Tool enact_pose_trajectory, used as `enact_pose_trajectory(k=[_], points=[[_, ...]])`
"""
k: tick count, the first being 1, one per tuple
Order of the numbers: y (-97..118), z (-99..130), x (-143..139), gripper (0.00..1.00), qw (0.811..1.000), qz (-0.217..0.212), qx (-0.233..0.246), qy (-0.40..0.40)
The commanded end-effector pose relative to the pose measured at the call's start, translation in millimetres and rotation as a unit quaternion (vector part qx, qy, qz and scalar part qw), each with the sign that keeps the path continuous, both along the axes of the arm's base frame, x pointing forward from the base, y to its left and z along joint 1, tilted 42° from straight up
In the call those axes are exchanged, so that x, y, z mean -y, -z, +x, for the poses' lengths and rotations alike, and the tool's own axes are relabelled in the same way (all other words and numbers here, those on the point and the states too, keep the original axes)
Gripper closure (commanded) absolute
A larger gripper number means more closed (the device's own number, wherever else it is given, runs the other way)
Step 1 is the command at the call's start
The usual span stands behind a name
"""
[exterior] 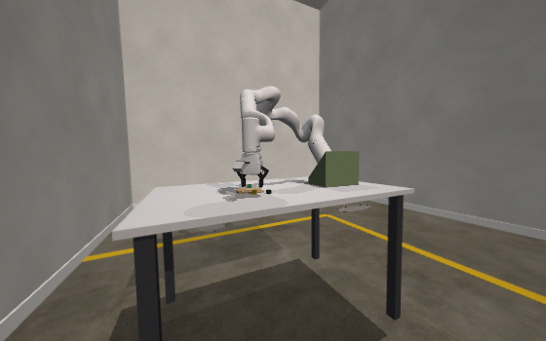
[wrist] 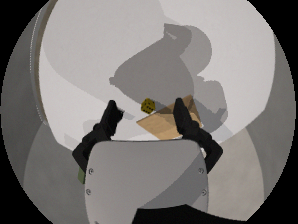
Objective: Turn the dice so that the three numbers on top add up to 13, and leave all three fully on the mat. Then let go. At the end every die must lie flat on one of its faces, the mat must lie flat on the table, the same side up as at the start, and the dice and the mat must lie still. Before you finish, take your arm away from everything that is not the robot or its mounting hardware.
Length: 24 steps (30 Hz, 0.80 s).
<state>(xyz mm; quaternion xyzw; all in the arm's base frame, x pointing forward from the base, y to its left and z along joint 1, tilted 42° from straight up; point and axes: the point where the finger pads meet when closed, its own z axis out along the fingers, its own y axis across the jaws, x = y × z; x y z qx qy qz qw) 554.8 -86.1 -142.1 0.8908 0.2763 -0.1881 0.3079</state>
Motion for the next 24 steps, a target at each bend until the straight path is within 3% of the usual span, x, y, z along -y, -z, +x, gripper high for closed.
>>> enact_pose_trajectory(k=[1, 9, 24], points=[[-0.6, 1.0, -0.6, 0.0, 1.0, 0.0, 0.001, 0.0], [1.2, -5.2, -4.1, 0.0, 1.0, 0.0, 0.001, 0.0], [16.0, -55.9, -33.6, 0.0, 1.0, 0.0, 0.001, 0.0]])
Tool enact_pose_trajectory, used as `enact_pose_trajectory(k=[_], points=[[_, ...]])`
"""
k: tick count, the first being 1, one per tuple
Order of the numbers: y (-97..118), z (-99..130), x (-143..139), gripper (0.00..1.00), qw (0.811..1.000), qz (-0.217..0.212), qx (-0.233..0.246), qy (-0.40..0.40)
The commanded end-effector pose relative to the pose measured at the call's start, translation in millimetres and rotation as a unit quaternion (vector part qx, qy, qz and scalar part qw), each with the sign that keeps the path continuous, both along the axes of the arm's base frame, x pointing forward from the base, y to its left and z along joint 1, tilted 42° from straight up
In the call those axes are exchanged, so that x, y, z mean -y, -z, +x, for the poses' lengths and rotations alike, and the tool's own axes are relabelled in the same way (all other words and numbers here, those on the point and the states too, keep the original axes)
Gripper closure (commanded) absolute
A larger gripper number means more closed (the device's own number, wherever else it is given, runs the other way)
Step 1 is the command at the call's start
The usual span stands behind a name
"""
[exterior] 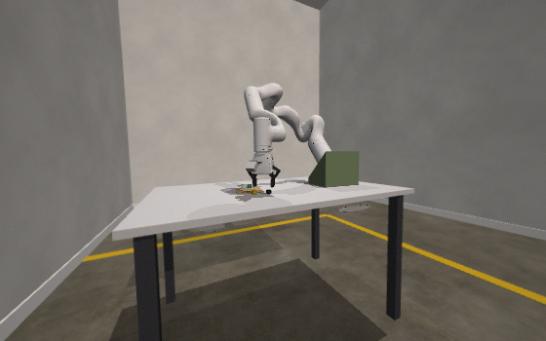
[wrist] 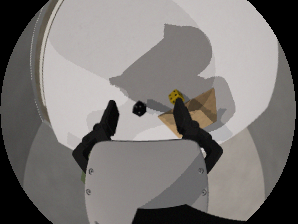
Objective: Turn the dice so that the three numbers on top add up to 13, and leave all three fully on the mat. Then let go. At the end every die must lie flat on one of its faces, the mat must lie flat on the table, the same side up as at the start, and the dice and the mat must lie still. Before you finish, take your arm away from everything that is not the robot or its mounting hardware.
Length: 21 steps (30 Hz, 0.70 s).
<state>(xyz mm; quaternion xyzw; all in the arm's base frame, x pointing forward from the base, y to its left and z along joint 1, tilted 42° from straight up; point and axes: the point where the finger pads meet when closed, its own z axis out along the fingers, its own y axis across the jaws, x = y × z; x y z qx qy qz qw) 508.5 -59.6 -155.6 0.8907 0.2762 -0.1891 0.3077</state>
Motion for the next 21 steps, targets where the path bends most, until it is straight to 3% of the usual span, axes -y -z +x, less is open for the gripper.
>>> enact_pose_trajectory(k=[1, 21], points=[[3.0, -11.4, -8.1, 0.0, 1.0, 0.0, 0.002, -0.001], [3.7, -13.6, -9.4, 0.0, 1.0, 0.0, 0.002, -0.001]])
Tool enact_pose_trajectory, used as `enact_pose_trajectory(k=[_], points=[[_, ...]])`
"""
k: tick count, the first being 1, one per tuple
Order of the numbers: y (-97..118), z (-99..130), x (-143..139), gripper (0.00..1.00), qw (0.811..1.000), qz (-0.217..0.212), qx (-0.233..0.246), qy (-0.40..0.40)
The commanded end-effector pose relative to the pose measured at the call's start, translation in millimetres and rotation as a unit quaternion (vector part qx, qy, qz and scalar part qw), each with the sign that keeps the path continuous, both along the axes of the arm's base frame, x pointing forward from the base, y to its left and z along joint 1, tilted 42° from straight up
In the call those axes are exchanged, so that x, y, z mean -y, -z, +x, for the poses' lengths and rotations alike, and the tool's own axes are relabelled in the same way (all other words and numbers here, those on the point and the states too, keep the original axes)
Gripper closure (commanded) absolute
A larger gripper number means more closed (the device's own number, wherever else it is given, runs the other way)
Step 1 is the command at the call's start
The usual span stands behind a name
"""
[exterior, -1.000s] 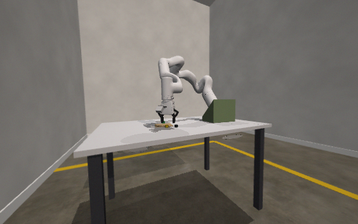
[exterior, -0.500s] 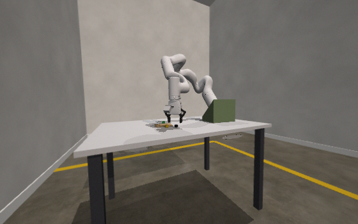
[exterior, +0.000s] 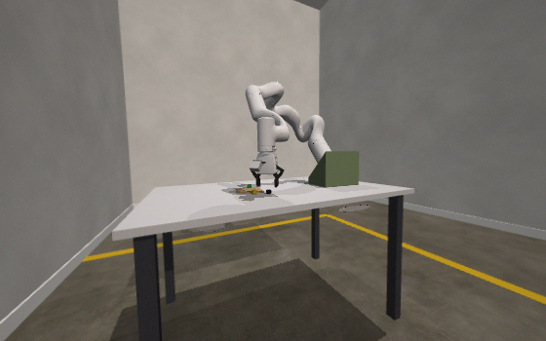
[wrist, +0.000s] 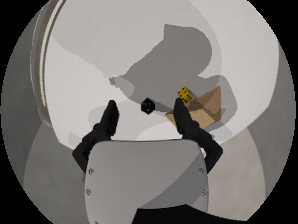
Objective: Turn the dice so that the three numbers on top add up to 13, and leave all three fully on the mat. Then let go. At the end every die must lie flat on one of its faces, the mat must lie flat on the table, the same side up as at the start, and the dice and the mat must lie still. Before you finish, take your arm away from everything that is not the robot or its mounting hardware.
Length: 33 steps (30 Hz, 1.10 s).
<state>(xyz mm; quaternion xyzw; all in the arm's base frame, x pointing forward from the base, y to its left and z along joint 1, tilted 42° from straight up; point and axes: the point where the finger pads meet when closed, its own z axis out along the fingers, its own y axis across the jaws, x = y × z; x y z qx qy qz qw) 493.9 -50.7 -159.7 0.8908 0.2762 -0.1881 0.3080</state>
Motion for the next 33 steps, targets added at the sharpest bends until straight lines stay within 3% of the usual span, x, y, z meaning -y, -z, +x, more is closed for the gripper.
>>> enact_pose_trajectory(k=[1, 25, 33], points=[[-0.4, 0.9, -0.6, 0.0, 1.0, 0.0, 0.001, 0.0], [-0.8, 1.0, -0.9, 0.0, 1.0, 0.0, 0.001, 0.0], [-27.9, 7.0, -24.8, 0.0, 1.0, 0.0, 0.001, 0.0]])
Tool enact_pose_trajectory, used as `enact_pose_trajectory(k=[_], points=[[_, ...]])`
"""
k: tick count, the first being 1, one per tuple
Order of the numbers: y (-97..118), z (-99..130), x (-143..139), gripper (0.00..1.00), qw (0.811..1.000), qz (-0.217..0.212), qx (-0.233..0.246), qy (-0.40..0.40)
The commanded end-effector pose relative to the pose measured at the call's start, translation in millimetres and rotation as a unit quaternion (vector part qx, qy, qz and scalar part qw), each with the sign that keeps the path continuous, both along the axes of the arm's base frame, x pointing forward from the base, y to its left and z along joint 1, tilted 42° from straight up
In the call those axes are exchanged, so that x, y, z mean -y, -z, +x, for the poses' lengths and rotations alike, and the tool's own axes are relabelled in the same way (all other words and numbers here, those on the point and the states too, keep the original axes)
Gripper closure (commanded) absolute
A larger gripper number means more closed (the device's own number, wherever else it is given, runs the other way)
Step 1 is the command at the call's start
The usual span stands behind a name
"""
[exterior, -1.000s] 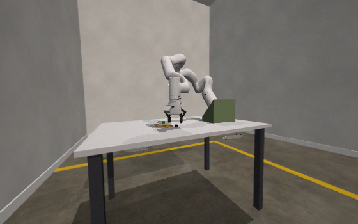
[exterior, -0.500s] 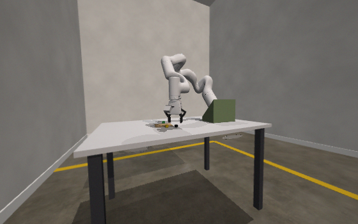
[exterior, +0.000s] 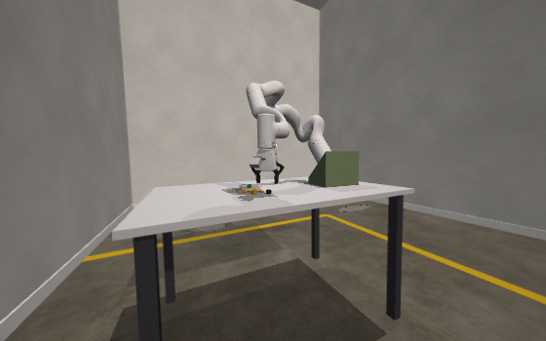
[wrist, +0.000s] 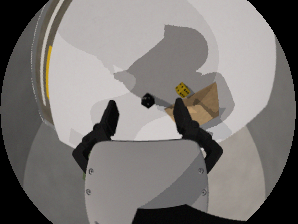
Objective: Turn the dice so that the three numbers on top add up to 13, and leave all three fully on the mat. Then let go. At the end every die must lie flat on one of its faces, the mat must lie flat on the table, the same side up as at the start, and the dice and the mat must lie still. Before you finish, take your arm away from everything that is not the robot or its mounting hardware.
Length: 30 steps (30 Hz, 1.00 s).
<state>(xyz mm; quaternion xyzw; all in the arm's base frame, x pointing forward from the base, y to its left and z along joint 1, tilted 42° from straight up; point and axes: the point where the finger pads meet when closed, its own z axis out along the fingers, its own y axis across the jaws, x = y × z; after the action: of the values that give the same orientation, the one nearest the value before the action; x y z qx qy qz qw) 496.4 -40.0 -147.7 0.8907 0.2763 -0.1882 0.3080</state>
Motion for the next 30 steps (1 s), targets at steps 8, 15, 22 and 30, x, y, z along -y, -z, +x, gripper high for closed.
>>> enact_pose_trajectory(k=[8, 15, 22, 30], points=[[-52.3, 12.6, -46.1, 0.0, 1.0, 0.0, 0.001, 0.0], [-70.3, 16.5, -62.1, 0.0, 1.0, 0.0, 0.001, 0.0], [-70.4, 16.5, -62.1, 0.0, 1.0, 0.0, 0.001, 0.0], [-127.0, 22.3, 2.3, 0.0, 1.0, -0.002, 0.021, 0.022]])
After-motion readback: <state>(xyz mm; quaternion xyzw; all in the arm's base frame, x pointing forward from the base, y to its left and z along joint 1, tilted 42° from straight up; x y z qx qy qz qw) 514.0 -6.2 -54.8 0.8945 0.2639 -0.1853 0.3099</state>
